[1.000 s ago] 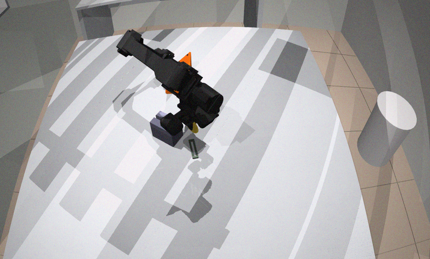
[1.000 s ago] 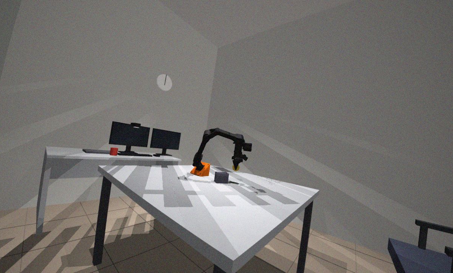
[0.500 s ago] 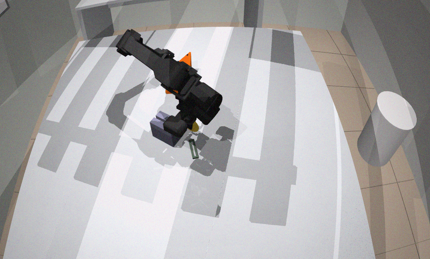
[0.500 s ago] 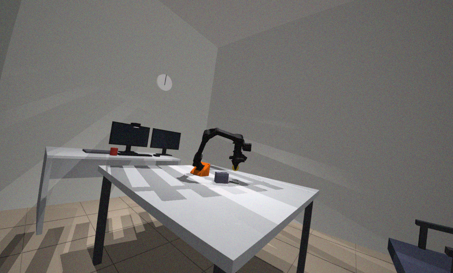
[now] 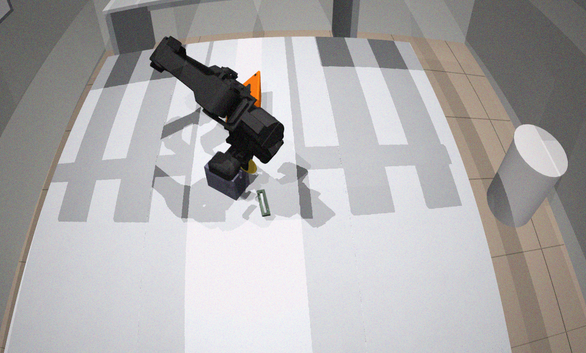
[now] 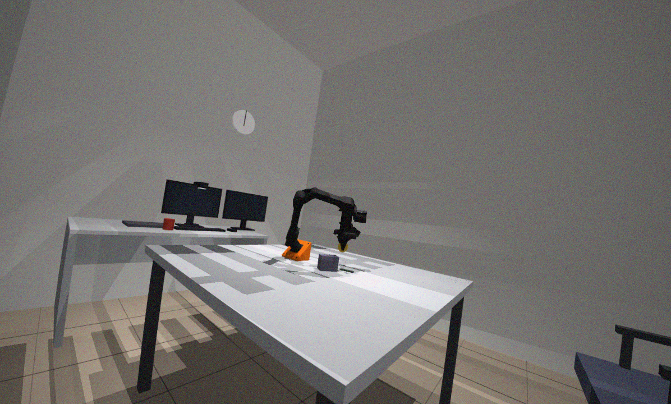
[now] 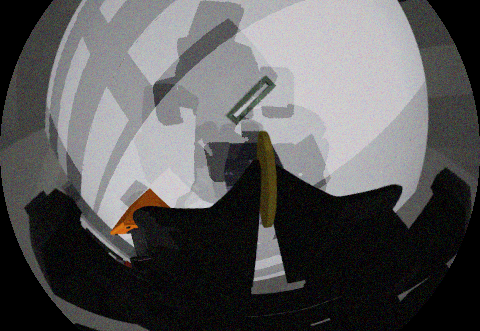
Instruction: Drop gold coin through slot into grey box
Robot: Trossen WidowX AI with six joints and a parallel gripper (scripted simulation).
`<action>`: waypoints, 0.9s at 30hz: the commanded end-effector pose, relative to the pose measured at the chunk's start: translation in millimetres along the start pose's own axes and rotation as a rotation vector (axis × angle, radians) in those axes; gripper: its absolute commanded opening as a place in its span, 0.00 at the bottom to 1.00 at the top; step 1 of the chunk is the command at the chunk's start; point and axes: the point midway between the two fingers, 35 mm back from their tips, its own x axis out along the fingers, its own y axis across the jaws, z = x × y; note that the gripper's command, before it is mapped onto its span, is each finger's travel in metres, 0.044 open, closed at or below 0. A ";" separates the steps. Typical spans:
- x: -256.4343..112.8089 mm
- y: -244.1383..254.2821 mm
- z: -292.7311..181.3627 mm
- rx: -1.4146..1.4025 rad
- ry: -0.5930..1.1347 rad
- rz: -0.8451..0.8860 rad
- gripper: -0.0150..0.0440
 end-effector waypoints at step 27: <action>2.2 2.9 -68.1 0.003 0.005 -0.005 0.26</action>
